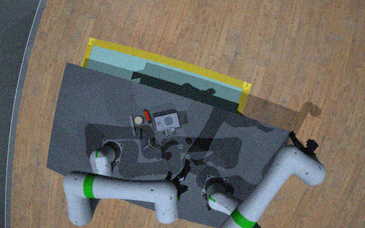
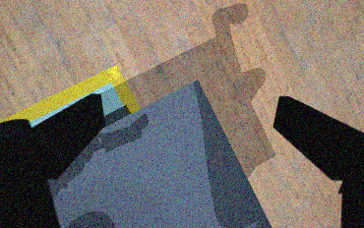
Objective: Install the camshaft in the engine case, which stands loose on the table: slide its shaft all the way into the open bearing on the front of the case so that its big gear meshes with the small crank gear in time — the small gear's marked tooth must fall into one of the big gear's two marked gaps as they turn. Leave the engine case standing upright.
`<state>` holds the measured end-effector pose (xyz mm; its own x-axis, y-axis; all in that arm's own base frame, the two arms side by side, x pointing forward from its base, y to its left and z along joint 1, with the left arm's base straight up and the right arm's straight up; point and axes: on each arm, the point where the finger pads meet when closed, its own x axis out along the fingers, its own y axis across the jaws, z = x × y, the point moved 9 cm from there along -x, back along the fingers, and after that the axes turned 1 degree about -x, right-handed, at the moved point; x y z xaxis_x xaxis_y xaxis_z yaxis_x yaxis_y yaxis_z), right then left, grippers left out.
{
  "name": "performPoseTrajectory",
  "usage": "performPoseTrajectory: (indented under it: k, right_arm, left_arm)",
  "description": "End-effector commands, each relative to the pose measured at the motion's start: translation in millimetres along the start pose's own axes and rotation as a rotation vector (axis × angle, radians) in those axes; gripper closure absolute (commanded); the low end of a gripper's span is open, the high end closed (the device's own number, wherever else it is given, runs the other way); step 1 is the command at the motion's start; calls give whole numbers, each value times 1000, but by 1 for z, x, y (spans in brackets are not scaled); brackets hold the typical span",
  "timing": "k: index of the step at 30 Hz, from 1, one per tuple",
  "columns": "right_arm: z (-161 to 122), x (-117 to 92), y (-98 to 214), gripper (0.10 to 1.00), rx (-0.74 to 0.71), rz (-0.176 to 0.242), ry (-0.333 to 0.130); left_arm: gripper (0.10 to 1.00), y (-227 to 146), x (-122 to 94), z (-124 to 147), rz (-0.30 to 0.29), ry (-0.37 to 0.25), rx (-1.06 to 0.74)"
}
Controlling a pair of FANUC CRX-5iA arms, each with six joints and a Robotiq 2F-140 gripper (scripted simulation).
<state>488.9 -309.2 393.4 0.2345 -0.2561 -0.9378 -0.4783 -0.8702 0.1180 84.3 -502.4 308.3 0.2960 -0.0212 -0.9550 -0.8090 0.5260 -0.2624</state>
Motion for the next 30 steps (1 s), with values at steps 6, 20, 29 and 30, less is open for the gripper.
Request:
performPoseTrajectory:
  k: [6,20,29,30]
  right_arm:
    - [0,-1,0,98,0,0,2]
    - [0,-1,0,98,0,0,2]
    - [0,-1,0,98,0,0,2]
    - [0,-1,0,98,0,0,2]
  left_arm:
    - [98,87,21,65,-69,-385,45]
    - [98,121,33,95,-93,-516,61]
    - [98,126,49,93,-93,-516,61]
    - [98,127,52,92,-93,-516,61]
